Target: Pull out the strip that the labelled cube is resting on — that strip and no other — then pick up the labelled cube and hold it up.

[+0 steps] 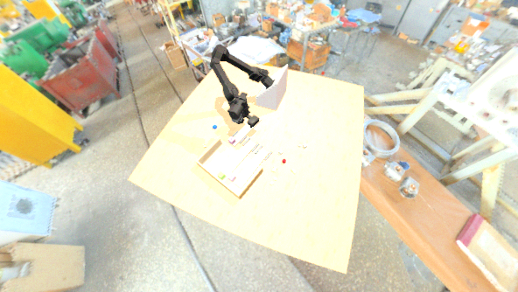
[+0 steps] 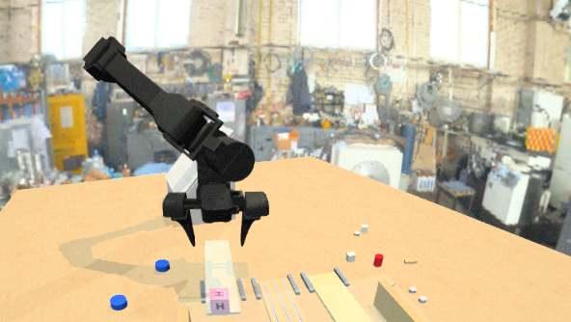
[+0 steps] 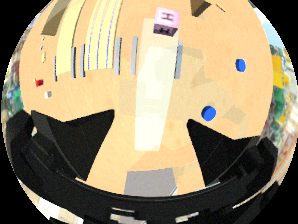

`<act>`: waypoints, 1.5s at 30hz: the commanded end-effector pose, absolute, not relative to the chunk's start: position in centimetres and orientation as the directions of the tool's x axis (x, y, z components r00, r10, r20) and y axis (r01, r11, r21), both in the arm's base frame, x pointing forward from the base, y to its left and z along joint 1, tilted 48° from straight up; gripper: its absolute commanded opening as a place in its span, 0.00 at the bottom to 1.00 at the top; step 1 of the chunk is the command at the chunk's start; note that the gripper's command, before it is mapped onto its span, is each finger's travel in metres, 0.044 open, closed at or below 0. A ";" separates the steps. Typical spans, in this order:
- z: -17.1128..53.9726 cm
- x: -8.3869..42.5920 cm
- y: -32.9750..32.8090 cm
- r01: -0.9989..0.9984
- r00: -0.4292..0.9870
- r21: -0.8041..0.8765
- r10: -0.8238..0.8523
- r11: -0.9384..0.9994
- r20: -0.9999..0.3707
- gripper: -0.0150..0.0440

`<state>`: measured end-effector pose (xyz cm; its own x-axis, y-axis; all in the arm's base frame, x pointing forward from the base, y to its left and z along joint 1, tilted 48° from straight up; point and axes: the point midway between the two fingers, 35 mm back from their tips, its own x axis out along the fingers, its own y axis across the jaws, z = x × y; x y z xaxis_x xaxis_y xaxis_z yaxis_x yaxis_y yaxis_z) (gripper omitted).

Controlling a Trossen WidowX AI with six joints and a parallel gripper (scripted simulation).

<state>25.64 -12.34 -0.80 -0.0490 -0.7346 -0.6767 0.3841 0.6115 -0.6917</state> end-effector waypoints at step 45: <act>1.8 37.5 -16.8 0.384 -0.049 -0.694 -0.737 0.609 -0.674 0.68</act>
